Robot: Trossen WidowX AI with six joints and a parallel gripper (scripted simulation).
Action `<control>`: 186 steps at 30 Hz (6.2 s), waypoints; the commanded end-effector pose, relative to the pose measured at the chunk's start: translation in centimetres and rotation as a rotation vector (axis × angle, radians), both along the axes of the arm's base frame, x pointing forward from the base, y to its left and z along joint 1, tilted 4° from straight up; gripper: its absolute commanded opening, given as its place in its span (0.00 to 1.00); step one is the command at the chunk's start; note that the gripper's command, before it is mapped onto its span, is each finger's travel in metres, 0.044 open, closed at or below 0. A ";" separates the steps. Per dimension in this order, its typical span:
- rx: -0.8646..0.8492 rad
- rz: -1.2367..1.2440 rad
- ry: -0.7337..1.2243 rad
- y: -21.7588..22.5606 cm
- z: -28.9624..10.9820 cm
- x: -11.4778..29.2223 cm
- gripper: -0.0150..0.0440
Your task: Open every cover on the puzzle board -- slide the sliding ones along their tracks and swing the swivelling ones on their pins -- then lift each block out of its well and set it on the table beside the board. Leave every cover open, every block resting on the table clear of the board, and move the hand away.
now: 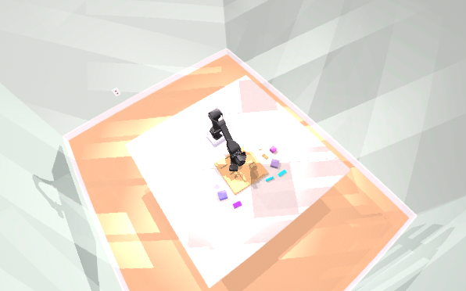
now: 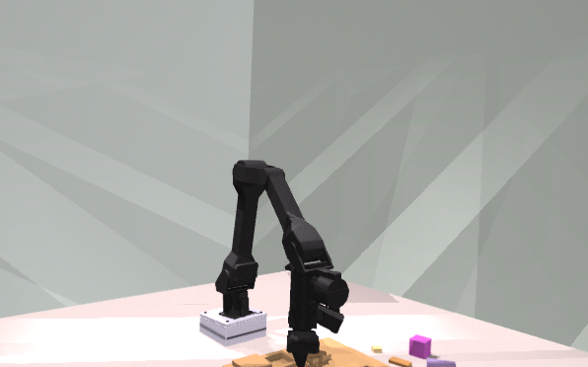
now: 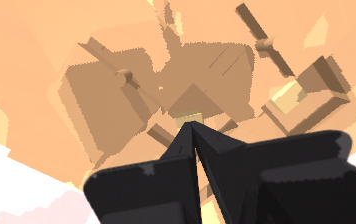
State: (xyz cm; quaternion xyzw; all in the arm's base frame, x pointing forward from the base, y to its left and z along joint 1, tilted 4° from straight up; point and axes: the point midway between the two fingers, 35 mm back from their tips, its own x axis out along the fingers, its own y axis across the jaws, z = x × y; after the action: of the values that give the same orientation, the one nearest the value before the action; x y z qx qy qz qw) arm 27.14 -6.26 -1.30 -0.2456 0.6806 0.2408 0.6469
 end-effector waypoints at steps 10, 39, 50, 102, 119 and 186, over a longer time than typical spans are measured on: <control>-0.004 0.004 0.000 -0.2 -0.1 0.1 0.25; -0.001 0.002 0.000 0.0 0.2 0.0 0.25; 0.000 0.003 0.004 0.0 1.5 0.0 0.39; -0.020 -0.375 -0.009 0.0 3.3 0.1 0.50; -0.031 -0.627 -0.016 0.0 3.2 0.1 0.50; -0.072 -1.626 -0.041 0.0 3.0 0.0 0.50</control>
State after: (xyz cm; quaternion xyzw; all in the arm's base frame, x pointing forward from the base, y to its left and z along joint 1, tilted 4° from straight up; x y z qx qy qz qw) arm 27.28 -6.18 1.79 0.2875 0.6484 -0.3150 0.6306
